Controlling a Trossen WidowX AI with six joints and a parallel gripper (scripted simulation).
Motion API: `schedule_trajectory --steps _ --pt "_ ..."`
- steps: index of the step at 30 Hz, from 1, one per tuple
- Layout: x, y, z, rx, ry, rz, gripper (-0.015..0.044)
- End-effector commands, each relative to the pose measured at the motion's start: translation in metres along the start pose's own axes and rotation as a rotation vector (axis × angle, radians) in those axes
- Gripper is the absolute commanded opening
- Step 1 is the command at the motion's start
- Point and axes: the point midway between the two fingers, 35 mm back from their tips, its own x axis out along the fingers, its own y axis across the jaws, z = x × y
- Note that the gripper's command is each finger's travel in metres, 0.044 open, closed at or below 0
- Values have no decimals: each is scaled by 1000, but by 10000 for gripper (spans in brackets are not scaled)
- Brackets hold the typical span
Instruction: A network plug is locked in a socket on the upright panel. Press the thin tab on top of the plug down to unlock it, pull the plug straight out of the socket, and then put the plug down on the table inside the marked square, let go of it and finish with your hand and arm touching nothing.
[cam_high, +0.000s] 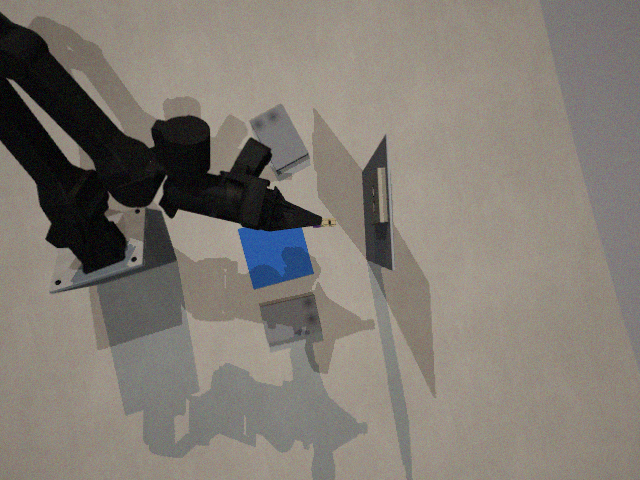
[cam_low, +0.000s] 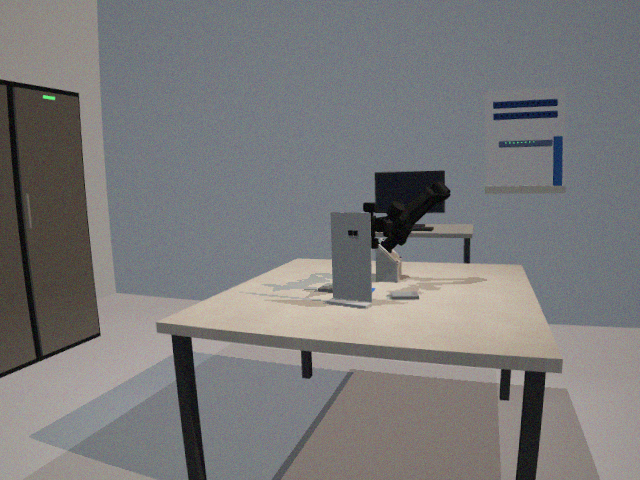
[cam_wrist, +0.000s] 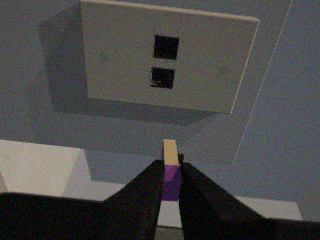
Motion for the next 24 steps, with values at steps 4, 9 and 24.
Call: schedule_trajectory --steps 4,9,24 --pt "-5 -16 6 -3 -12 -11 0" --pt "-9 -26 7 -4 -13 -12 0" --pt "-22 -44 10 -11 -15 -4 0"
